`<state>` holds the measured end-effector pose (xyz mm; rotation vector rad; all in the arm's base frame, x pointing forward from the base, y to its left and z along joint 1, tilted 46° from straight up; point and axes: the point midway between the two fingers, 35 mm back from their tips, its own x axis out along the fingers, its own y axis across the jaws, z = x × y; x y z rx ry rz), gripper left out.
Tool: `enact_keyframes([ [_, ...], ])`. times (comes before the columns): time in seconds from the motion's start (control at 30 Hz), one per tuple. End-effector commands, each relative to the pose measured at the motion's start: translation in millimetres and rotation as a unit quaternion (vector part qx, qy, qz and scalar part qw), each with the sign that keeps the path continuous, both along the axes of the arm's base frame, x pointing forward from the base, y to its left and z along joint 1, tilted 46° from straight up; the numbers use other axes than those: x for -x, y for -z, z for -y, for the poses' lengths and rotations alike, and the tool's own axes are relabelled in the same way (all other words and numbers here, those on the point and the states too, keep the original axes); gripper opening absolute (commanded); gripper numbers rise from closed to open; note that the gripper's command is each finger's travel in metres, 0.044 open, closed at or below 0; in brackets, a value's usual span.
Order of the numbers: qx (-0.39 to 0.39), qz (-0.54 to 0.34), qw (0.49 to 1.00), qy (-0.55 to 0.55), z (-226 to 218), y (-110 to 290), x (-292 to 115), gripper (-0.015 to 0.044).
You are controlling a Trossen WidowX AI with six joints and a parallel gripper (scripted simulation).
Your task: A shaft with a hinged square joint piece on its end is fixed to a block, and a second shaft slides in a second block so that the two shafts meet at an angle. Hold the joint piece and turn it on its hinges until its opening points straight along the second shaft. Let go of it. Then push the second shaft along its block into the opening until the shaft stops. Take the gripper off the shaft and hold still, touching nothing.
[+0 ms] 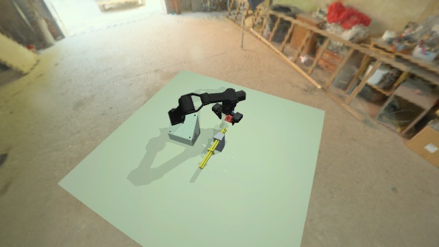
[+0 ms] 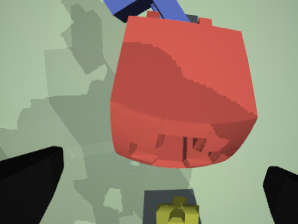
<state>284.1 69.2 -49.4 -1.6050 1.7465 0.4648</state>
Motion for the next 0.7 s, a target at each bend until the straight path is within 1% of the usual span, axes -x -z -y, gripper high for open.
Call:
enact_keyframes([
  [0.0, -0.003, 0.0, 1.0, 0.002, -12, 13, -3, 0.044],
  [0.17, -0.003, 0.0, 1.0, 0.002, -14, 16, -4, 0.044],
  [0.67, -0.002, 0.0, 1.0, 0.002, 3, 34, -5, 0.044],
])
